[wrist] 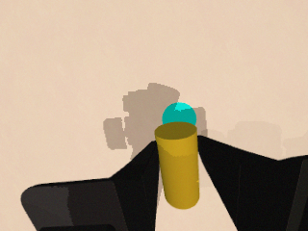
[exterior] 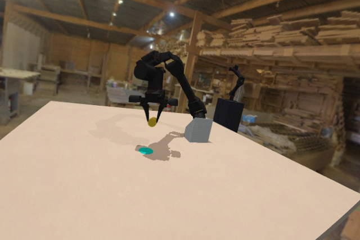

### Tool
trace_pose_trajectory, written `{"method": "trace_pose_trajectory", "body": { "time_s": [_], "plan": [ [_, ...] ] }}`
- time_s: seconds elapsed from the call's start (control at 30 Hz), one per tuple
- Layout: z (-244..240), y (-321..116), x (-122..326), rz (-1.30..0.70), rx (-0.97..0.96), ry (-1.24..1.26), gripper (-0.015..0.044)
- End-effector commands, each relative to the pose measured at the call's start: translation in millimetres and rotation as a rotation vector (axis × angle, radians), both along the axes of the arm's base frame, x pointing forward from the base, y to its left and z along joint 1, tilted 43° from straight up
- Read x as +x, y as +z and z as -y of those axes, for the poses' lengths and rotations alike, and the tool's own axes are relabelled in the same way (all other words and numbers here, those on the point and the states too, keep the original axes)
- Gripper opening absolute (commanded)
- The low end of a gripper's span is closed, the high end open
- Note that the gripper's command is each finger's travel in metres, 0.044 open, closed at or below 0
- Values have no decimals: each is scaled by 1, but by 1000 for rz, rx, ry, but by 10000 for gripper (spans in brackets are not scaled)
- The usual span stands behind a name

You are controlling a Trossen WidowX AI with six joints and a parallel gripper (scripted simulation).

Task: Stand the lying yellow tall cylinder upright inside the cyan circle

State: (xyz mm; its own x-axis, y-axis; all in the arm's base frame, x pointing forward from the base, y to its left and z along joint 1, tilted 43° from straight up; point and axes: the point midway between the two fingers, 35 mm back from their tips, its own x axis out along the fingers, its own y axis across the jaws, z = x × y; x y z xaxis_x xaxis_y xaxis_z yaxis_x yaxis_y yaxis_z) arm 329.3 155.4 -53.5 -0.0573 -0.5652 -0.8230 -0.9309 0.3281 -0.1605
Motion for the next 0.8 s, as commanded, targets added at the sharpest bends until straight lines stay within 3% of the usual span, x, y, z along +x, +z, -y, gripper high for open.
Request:
{"method": "trace_pose_trajectory", "body": {
  "time_s": [0.0,0.77],
  "plan": [
    [-1,0,0,-1,39,-3,105],
    [4,-12,-1,-6,211,-37,105]
  ]
}}
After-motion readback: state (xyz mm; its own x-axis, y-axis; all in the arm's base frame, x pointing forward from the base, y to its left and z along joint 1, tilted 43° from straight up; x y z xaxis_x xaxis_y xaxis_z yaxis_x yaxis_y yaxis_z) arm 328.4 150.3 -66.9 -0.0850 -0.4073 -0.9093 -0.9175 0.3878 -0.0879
